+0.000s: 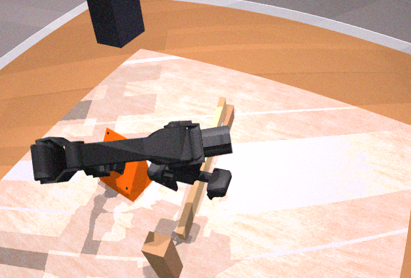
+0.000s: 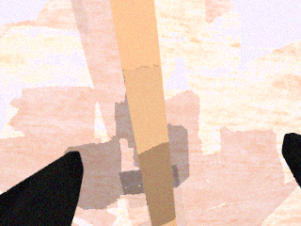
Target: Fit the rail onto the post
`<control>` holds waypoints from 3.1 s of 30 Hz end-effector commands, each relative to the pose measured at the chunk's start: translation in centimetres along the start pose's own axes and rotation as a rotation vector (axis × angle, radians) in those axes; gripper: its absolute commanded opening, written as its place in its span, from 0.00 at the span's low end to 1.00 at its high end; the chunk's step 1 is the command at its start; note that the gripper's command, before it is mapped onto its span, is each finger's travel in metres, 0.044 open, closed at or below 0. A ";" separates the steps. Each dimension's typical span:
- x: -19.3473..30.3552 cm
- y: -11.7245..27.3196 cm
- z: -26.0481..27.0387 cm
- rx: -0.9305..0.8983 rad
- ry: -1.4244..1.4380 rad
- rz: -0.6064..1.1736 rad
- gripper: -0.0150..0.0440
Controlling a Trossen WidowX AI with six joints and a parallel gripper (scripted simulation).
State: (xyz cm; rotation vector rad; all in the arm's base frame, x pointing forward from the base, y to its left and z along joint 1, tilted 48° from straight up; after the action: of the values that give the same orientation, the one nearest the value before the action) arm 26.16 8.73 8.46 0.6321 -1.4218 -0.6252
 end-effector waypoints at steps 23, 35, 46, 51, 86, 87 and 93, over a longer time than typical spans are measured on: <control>-1.1 -3.4 1.1 -0.027 0.056 0.065 1.00; -1.0 -5.3 1.1 -0.027 0.056 0.066 1.00; -0.8 -7.0 1.3 -0.028 0.055 0.069 1.00; -0.7 -7.7 1.4 -0.028 0.055 0.071 1.00; -0.7 -7.6 1.4 -0.028 0.055 0.071 0.25; -0.7 -7.6 1.4 -0.028 0.055 0.071 0.25; -0.8 -7.3 1.4 -0.028 0.055 0.070 0.25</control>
State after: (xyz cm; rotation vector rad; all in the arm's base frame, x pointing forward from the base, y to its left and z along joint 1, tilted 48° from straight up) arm 24.57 4.01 2.59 0.5682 -1.3777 -0.5702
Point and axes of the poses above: the point midway between the two fingers, 35 mm back from their tips, its own y axis back along the fingers, its own z axis across the jaws, x = y × z, the point moved 9 cm from there along y, back along the fingers, and after that the axes turned 7 degrees about -y, right-handed, at the moved point
